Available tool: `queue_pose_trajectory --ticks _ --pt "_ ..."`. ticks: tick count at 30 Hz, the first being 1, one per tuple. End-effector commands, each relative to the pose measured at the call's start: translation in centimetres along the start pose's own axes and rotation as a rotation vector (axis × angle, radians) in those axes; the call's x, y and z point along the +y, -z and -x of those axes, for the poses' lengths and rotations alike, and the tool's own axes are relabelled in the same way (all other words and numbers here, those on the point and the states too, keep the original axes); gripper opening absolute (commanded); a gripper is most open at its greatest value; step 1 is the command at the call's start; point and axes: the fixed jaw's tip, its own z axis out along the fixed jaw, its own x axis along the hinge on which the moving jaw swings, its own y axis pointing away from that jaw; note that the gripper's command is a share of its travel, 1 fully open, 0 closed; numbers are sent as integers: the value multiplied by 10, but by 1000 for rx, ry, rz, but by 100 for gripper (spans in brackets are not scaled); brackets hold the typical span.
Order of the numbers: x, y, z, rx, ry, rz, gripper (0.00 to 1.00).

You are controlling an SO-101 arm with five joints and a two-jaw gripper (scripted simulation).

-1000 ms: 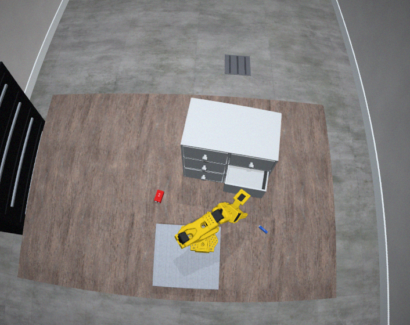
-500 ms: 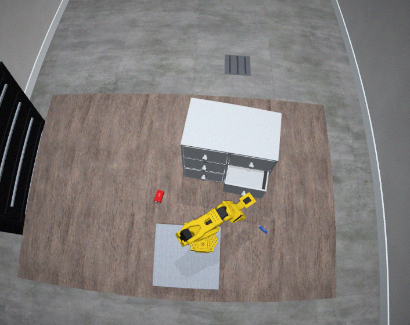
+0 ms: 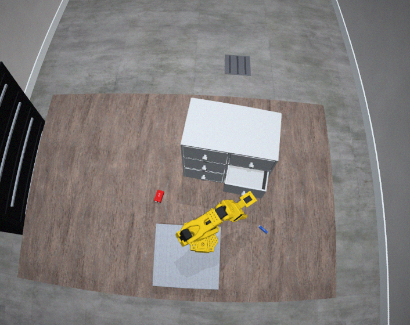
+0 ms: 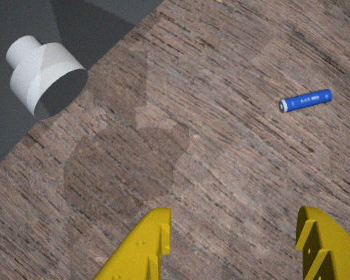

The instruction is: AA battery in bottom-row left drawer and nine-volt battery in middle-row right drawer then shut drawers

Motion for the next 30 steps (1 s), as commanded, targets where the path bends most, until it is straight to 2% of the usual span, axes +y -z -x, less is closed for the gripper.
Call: queue_pose_trajectory --ticks 1,5,10,12,14,29,30 --pt "-4 31 21 -124 -22 -15 23" --pt "-5 64 34 -250 -29 -25 24" --pt "-6 106 40 -407 -38 -39 26" --pt "-6 106 40 -407 -38 -39 26" --pt "-6 121 40 -464 -40 -44 26" --pt "-6 121 40 -464 -40 -44 30" --pt "-2 121 40 -465 -18 -20 30"
